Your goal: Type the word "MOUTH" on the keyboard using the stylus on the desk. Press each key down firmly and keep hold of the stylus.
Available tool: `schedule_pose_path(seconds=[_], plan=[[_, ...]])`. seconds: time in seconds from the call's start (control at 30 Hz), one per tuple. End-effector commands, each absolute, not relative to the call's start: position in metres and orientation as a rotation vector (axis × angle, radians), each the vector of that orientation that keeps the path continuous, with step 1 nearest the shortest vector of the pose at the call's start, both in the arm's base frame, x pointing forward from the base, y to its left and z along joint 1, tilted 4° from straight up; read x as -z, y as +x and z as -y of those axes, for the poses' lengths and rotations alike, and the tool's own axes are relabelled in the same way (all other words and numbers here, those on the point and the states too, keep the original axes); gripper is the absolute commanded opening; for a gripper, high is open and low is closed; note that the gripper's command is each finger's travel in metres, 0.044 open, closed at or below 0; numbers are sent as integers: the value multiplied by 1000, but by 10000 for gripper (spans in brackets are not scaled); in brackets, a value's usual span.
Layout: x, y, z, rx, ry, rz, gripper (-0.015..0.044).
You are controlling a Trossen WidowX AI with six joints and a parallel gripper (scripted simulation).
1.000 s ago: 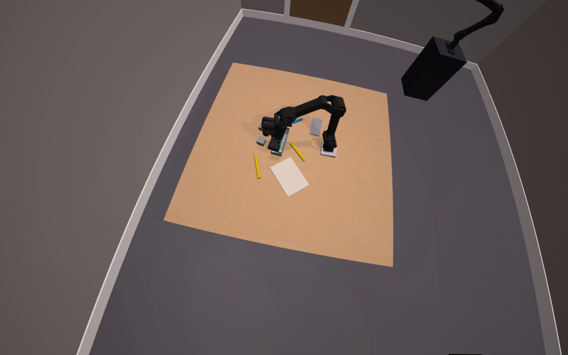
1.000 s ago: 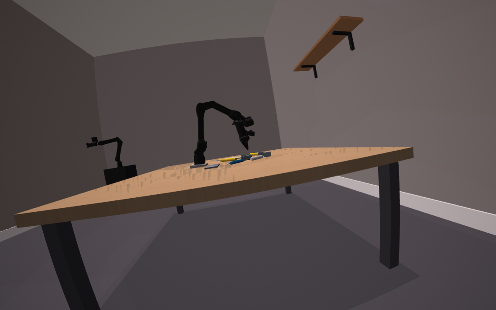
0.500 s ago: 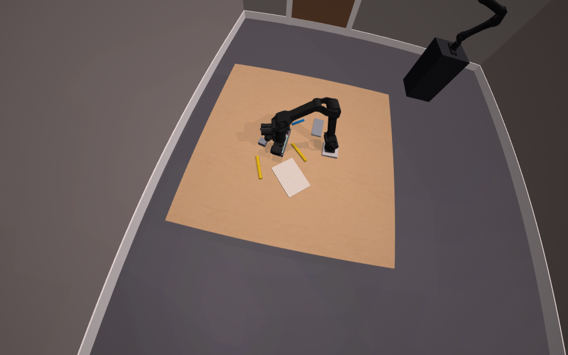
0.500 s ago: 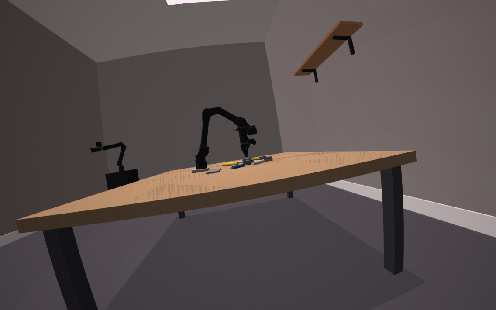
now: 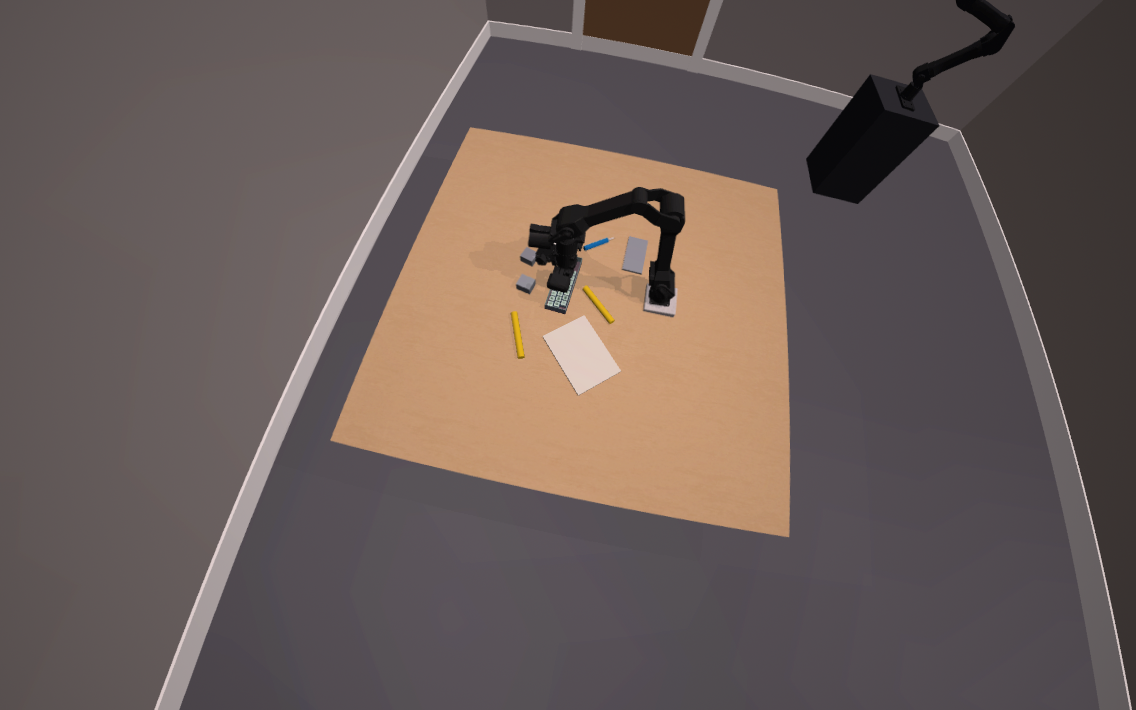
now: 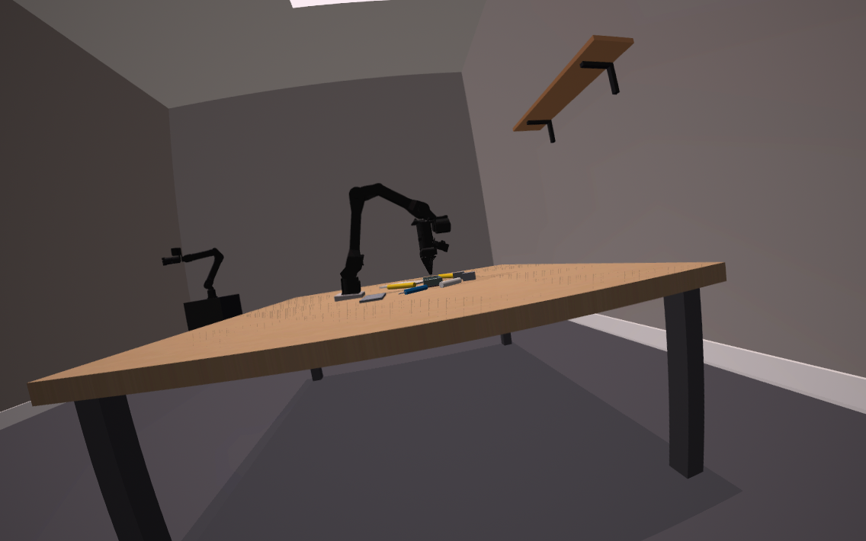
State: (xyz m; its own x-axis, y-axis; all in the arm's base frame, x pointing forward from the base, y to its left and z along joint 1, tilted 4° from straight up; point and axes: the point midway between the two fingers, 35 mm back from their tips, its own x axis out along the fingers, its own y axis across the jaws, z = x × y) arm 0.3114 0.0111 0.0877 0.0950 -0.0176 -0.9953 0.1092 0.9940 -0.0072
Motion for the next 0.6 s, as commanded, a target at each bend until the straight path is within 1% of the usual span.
schedule_pose_path(seconds=[0.0, 0.17, 0.5, 0.57], plan=[[-89, 311, -1, 91, 75, -1466, 0], [-90, 305, 54, 94, 71, -1466, 0], [-90, 304, 56, 95, 71, -1466, 0], [-89, 298, 49, 94, 71, -1467, 0]])
